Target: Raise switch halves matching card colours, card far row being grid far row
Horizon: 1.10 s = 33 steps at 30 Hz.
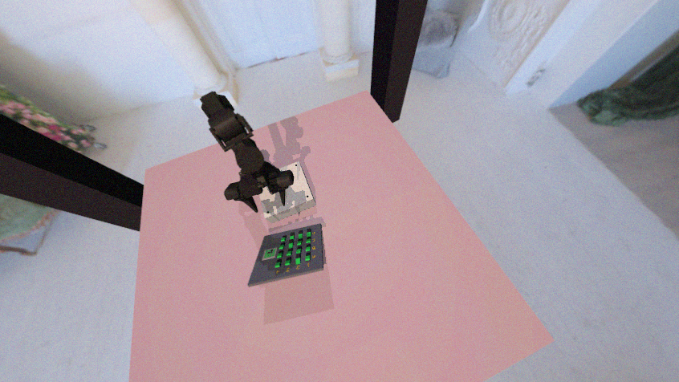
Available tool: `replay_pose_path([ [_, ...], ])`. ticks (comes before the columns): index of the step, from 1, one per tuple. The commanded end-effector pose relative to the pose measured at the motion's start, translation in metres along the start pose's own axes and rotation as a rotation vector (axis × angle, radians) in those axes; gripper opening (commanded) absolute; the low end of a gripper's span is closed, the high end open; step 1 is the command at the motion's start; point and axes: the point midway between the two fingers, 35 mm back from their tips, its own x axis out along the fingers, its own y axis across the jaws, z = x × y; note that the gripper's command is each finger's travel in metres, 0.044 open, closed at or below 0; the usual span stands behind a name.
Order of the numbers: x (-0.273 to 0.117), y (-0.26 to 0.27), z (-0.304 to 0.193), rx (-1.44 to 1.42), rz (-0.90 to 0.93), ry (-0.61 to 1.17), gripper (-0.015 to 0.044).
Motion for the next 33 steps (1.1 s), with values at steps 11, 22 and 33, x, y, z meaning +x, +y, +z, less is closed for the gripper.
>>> replay_pose_path([
  [11, 0.092, 0.041, 0.058, 0.045, 0.008, -0.033, 0.0111],
  [22, 0.129, 0.042, 0.059, 0.046, 0.007, -0.061, 0.0000],
  [33, 0.141, 0.042, 0.060, 0.046, 0.007, -0.061, 0.0000],
])
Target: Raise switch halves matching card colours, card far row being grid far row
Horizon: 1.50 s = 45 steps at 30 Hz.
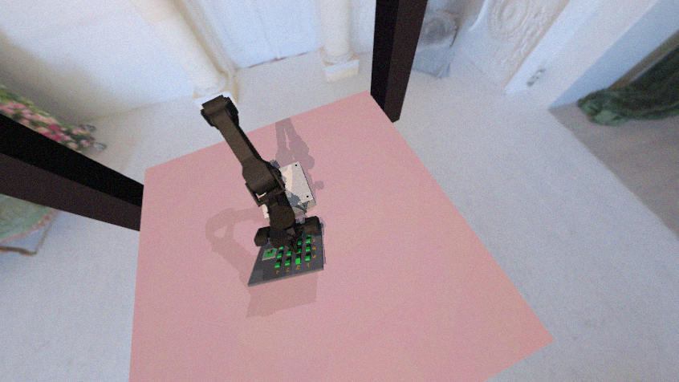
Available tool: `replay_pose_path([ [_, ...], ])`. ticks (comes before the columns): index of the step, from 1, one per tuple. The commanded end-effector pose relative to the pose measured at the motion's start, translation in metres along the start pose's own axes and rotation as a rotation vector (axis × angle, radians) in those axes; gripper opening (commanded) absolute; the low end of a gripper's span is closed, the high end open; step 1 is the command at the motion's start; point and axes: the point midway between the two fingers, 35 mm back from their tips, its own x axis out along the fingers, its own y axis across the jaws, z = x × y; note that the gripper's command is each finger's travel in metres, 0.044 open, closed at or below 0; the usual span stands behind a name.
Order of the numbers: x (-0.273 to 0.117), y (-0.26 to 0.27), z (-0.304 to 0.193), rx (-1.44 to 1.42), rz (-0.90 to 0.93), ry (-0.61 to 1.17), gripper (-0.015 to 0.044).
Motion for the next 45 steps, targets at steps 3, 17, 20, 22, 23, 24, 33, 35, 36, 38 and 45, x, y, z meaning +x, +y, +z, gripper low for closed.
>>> replay_pose_path([
  [3, 0.008, 0.000, -0.003, -0.006, 0.002, 0.006, 0.0000],
  [17, 0.015, 0.000, -0.003, -0.006, 0.002, 0.005, 0.0000],
  [20, 0.015, 0.000, -0.003, -0.006, 0.002, 0.005, 0.0000],
  [22, 0.015, 0.000, -0.003, -0.006, 0.002, 0.005, 0.0000],
  [23, 0.015, 0.000, -0.003, -0.006, 0.002, 0.005, 0.0000],
  [24, 0.015, 0.000, -0.003, -0.006, 0.002, 0.005, 0.0000],
  [33, 0.015, 0.000, -0.003, -0.006, 0.002, 0.005, 0.0000],
  [35, 0.015, 0.000, -0.003, -0.006, 0.002, 0.005, 0.0000],
  [36, 0.015, 0.000, -0.003, -0.006, 0.002, 0.005, 0.0000],
  [38, 0.016, 0.000, -0.003, -0.006, 0.002, 0.005, 0.0000],
  [45, 0.017, 0.000, -0.003, -0.006, 0.002, 0.005, 0.0000],
])
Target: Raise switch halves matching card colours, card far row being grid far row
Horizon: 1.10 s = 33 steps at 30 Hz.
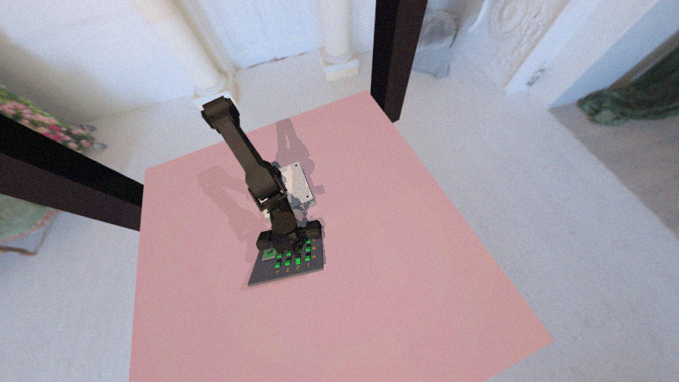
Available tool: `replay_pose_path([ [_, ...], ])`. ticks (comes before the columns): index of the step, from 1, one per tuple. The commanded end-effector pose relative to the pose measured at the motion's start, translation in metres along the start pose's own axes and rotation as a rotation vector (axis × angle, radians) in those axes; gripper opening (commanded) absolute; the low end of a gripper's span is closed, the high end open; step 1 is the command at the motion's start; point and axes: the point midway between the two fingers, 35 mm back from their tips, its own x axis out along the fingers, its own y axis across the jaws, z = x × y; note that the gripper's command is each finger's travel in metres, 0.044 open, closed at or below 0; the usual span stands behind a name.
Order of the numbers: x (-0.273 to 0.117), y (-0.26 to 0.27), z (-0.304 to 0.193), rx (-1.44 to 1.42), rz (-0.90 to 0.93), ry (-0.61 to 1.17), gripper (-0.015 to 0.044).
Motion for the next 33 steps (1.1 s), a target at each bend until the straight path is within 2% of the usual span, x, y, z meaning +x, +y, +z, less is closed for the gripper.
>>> replay_pose_path([
  [1, 0.0009, 0.0005, -0.0006, -0.005, 0.004, 0.001, 0.0000],
  [33, 0.0051, 0.0005, -0.0007, -0.005, 0.004, 0.001, 0.0000],
])
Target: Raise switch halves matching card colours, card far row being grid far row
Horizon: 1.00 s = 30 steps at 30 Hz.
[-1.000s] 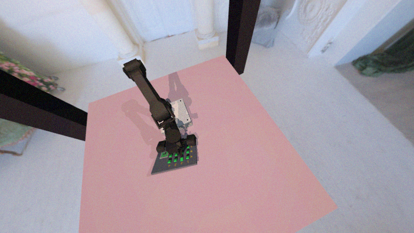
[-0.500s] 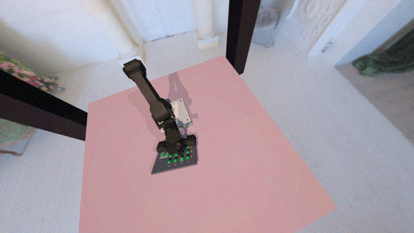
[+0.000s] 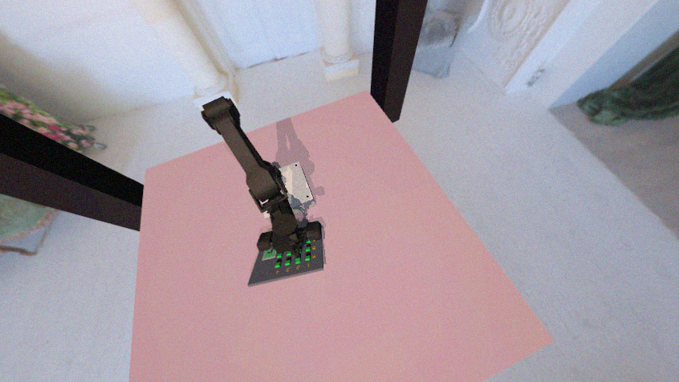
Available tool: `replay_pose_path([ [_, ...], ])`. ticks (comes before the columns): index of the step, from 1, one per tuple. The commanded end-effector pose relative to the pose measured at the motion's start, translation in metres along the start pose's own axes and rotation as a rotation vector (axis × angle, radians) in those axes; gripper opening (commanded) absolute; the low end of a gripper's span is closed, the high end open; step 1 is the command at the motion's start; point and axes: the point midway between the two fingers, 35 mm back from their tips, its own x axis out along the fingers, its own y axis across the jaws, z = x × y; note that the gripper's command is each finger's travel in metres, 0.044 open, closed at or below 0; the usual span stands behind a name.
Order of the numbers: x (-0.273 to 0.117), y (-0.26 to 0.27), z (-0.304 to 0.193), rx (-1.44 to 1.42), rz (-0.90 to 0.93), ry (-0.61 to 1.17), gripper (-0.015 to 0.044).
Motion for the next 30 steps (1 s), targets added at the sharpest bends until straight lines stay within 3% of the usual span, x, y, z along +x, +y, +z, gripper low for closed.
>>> replay_pose_path([
  [1, 0.001, 0.000, 0.000, -0.005, 0.003, 0.001, 0.0000],
  [4, -0.002, 0.000, 0.000, 0.000, 0.000, 0.001, 0.0000],
  [10, -0.064, 0.000, 0.002, -0.005, 0.004, 0.030, 0.0000],
  [14, -0.064, 0.001, 0.000, -0.005, 0.004, 0.030, 0.0000],
  [19, -0.066, 0.001, -0.052, -0.004, 0.004, 0.034, 0.0000],
  [23, -0.065, 0.000, -0.060, -0.004, 0.004, 0.033, 0.0000],
  [30, -0.030, 0.000, -0.060, -0.005, 0.004, 0.058, 0.0000],
])
